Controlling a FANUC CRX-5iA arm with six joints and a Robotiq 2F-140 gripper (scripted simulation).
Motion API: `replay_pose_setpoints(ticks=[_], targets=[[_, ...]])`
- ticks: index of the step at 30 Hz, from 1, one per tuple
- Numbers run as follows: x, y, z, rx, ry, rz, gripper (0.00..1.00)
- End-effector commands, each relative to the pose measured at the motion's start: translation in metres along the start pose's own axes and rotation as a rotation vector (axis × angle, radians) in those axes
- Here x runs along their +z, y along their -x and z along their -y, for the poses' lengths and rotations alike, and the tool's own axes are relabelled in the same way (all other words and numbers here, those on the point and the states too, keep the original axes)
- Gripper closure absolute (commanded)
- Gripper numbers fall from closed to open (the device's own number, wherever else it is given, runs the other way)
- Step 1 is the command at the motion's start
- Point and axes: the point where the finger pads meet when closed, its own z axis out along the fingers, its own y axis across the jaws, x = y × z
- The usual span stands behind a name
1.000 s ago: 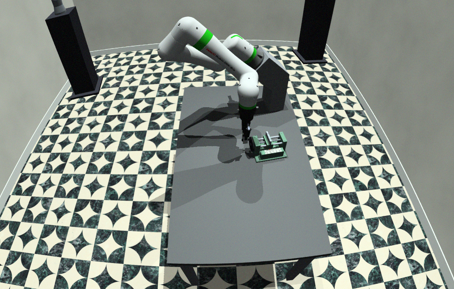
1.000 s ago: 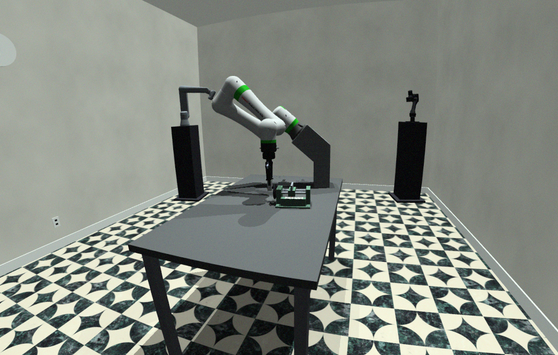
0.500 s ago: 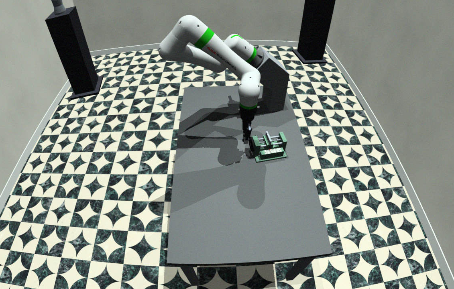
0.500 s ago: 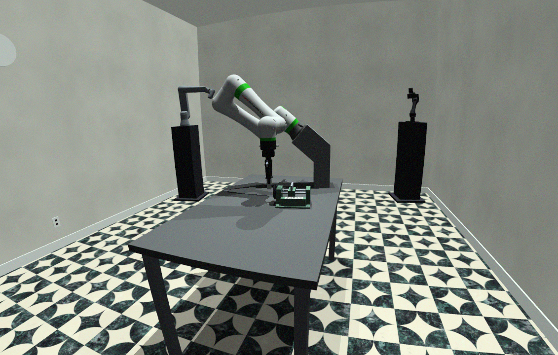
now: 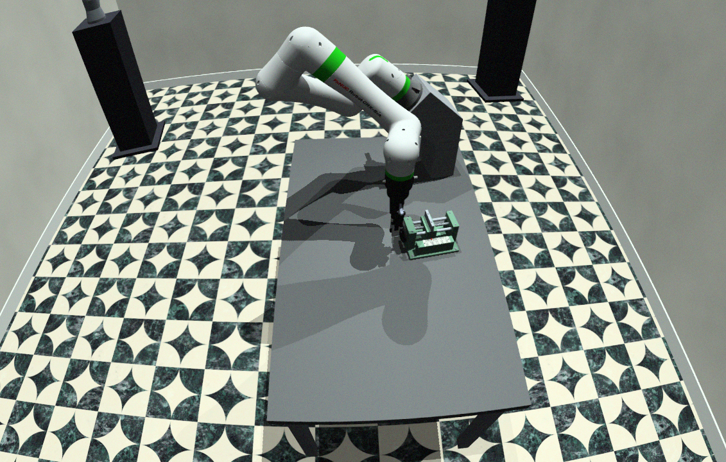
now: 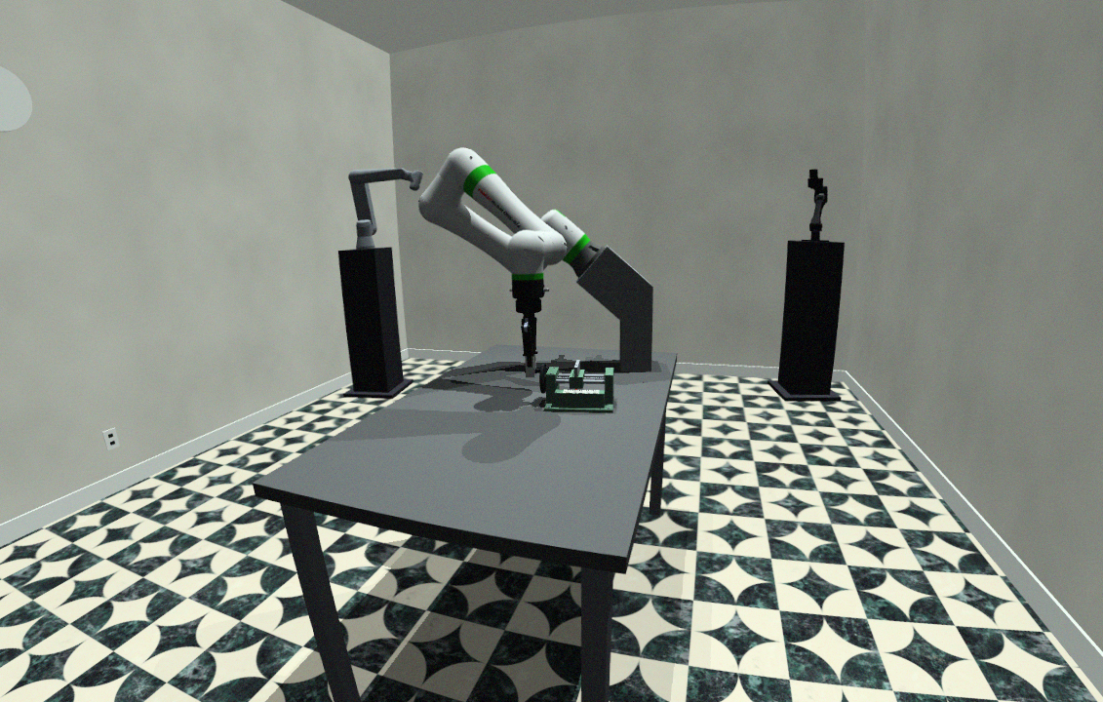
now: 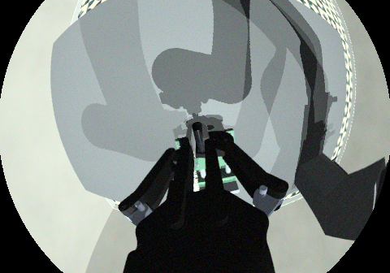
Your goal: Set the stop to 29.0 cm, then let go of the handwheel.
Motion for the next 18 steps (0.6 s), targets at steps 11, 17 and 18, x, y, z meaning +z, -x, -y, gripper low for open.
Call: replay_pose_setpoints(ticks=[11,17,18], targets=[[0.025,0.000,0.016,0.000,0.001,0.000,0.96],[0.038,0.000,0.015,0.000,0.001,0.000,0.96],[0.041,0.000,0.014,0.000,0.001,0.000,0.96]])
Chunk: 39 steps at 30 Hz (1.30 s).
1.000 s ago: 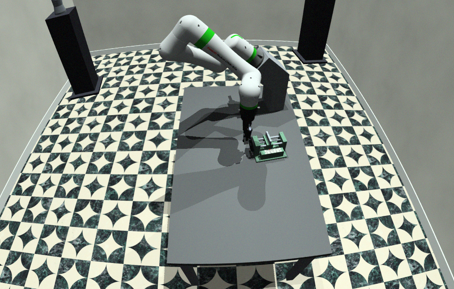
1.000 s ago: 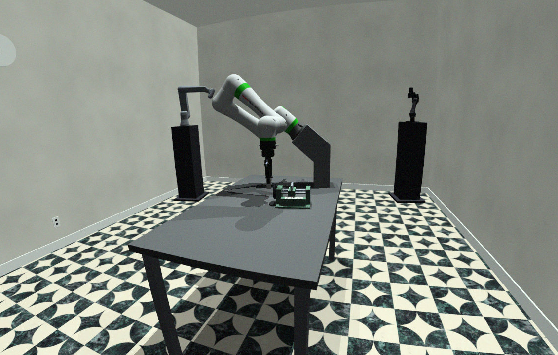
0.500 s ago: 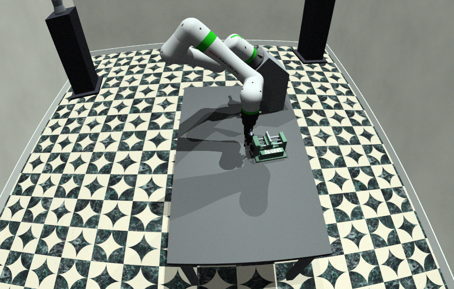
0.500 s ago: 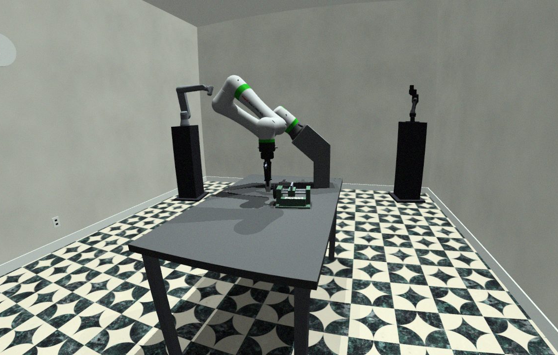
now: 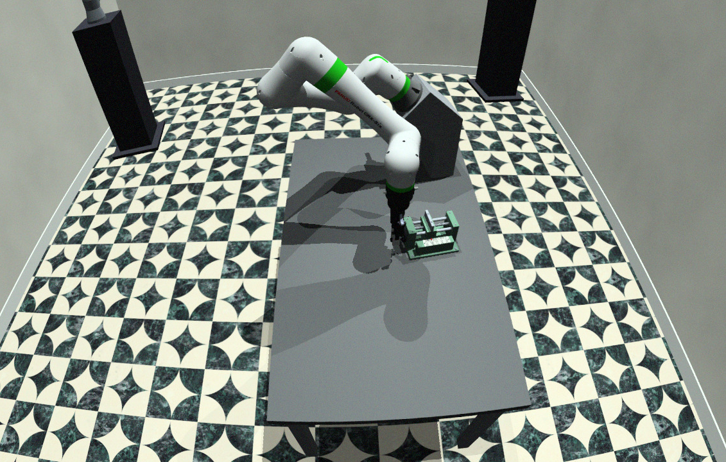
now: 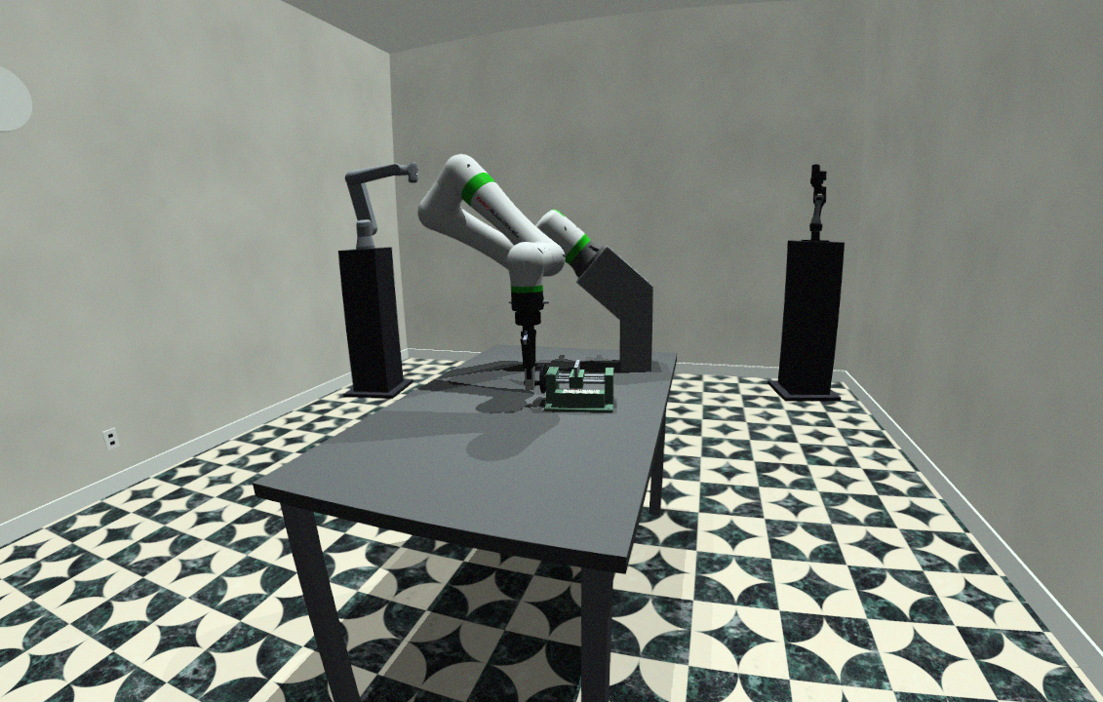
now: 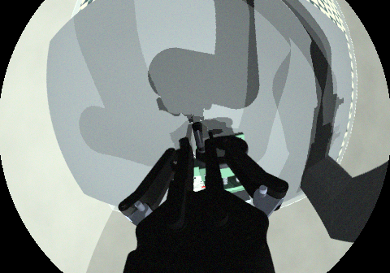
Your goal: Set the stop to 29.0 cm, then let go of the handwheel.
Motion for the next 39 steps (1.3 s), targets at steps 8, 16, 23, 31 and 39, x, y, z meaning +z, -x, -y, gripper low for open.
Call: replay_pose_setpoints(ticks=[8,16,23,31,39], targets=[[0.018,0.000,-0.009,0.000,0.000,0.000,0.96],[0.027,0.000,-0.026,0.000,0.000,0.000,0.96],[0.026,0.000,-0.040,0.000,0.000,0.000,0.96],[0.015,0.000,-0.058,0.000,0.000,0.000,0.96],[0.001,0.000,-0.064,0.000,0.000,0.000,0.96]])
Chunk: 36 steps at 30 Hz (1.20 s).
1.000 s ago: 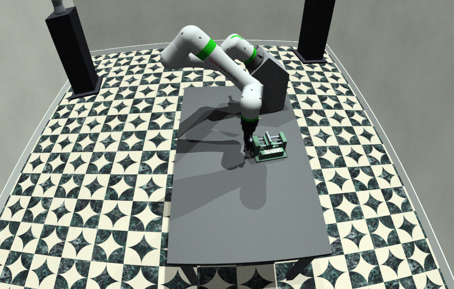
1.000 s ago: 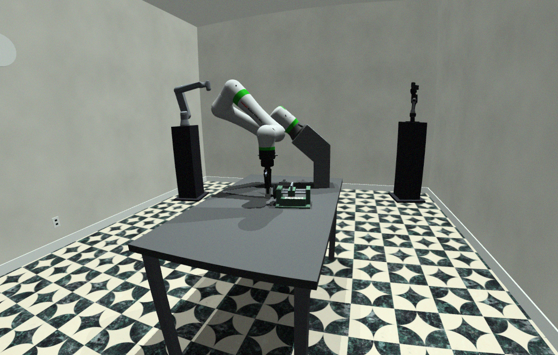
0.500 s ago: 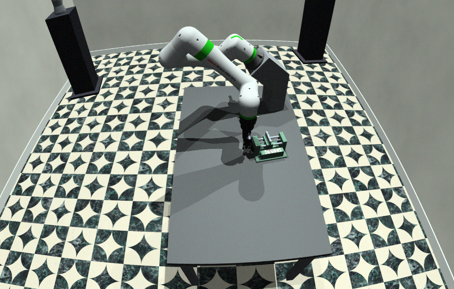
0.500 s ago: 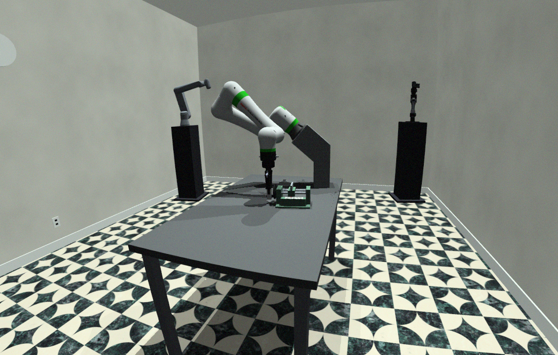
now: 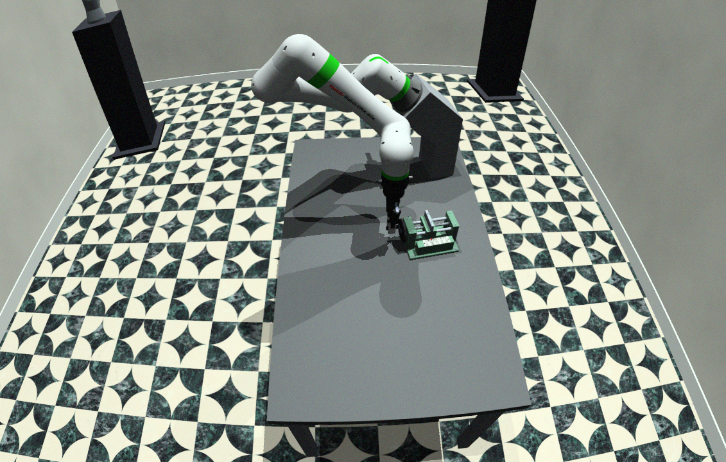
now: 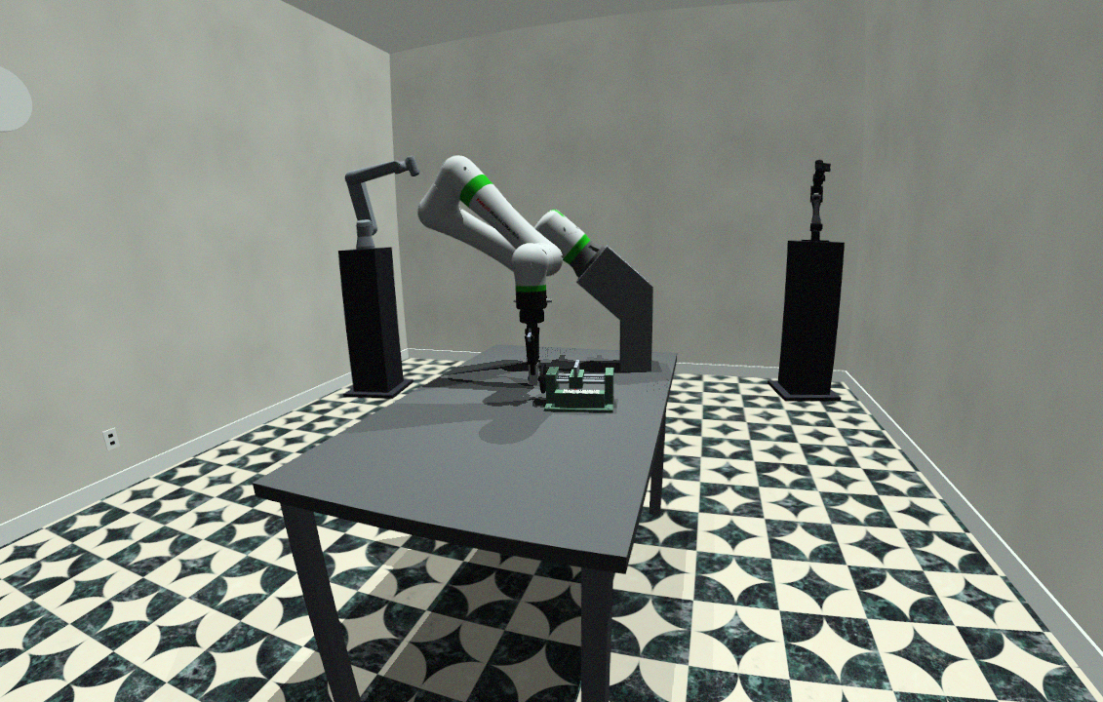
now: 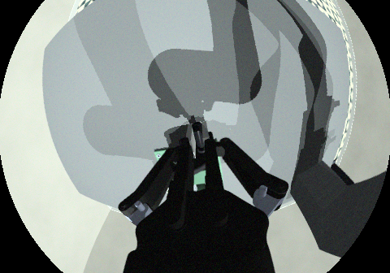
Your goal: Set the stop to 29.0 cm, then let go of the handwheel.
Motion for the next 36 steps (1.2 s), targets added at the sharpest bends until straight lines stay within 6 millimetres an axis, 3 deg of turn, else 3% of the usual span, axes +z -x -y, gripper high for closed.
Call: replay_pose_setpoints(ticks=[1,19,36], targets=[[-0.006,0.000,-0.001,0.000,0.000,0.000,0.96],[-0.032,0.000,0.006,0.000,0.000,0.000,0.96],[-0.043,0.000,0.036,0.000,0.000,0.000,0.96]])
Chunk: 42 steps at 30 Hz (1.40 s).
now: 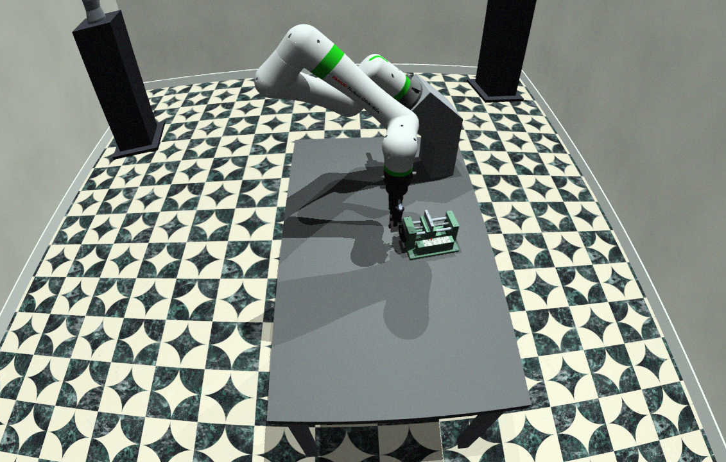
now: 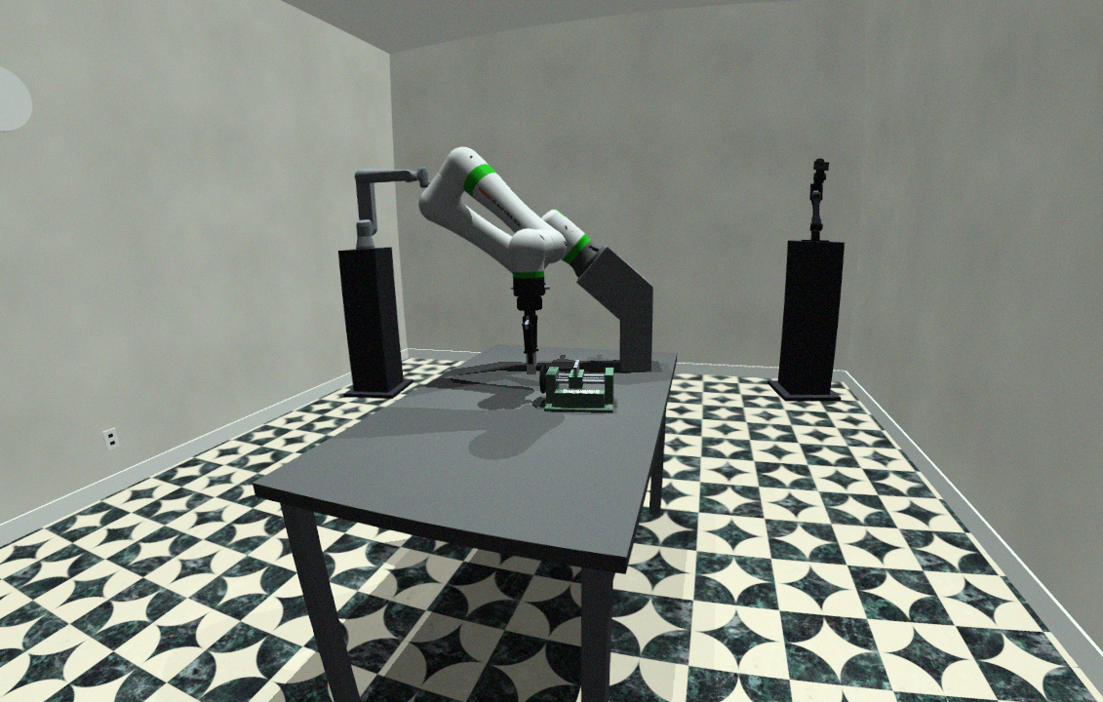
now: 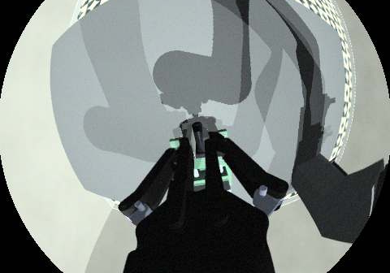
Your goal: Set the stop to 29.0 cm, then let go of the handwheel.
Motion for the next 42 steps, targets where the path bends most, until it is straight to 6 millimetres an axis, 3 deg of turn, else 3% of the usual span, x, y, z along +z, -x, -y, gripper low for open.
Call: replay_pose_setpoints(ticks=[1,19,42], targets=[[0.001,0.000,0.008,0.000,0.000,0.000,0.96],[0.023,0.000,0.032,0.000,0.000,0.000,0.96],[0.051,0.000,0.028,0.000,0.000,0.000,0.96]])
